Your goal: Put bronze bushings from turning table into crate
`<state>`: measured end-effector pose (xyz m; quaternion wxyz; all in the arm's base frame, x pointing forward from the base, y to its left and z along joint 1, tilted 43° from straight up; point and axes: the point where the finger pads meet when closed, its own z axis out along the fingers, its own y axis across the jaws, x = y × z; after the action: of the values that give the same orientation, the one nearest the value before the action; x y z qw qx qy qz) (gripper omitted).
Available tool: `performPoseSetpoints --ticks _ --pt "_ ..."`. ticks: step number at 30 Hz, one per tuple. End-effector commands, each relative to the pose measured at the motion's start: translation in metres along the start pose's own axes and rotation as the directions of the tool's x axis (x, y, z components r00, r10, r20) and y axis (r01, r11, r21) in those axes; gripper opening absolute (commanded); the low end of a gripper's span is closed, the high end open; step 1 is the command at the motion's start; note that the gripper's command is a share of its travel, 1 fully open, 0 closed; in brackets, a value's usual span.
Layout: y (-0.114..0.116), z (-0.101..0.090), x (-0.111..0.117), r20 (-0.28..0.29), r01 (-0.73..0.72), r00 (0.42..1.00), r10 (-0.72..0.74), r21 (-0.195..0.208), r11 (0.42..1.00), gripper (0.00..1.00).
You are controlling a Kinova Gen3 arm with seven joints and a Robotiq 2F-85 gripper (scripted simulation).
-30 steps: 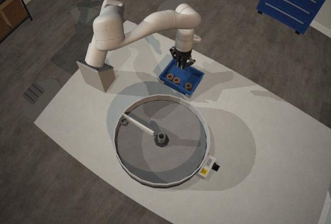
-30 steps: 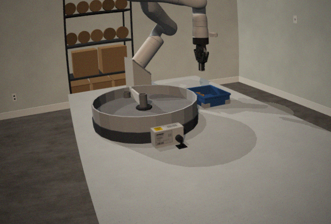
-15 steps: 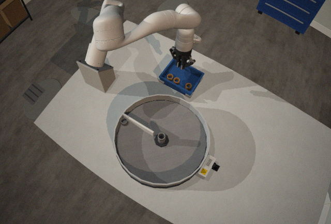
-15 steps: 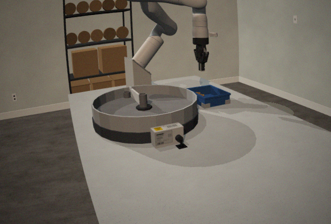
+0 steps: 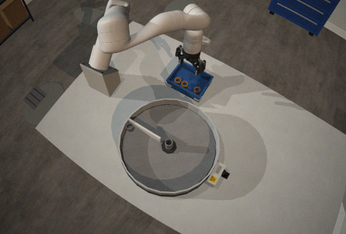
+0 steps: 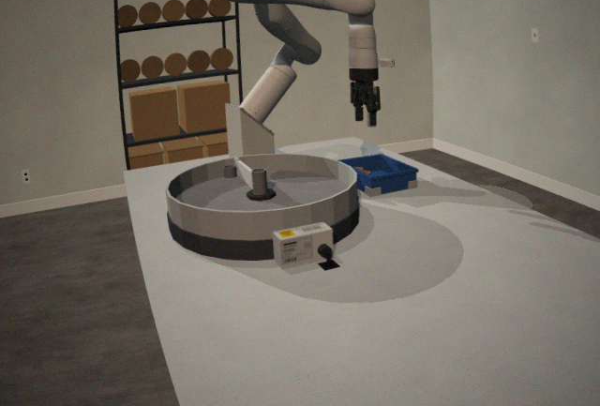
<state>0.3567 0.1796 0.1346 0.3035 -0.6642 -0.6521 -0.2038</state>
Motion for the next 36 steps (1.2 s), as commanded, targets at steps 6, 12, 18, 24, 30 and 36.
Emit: performPoseSetpoints --ticks 6,12,18,24,30,36 --pt "0.0004 -0.0006 0.0 0.0 0.0 1.0 0.0 -0.002 1.0 1.0" --pt "0.0004 -0.0006 0.0 0.0 0.0 1.0 0.0 -0.002 1.0 1.0" --pt "0.0004 -0.0006 0.0 0.0 0.0 1.0 0.0 -0.002 1.0 1.0" --pt "0.0003 -0.0049 0.0017 0.0 0.24 0.971 -0.24 -0.002 0.971 1.0" --pt "0.0003 -0.0049 0.0017 0.0 0.24 0.971 -0.24 -0.002 0.971 1.0" --pt "0.0003 -0.0049 0.0017 0.0 0.24 0.971 -0.24 -0.002 0.971 1.0"
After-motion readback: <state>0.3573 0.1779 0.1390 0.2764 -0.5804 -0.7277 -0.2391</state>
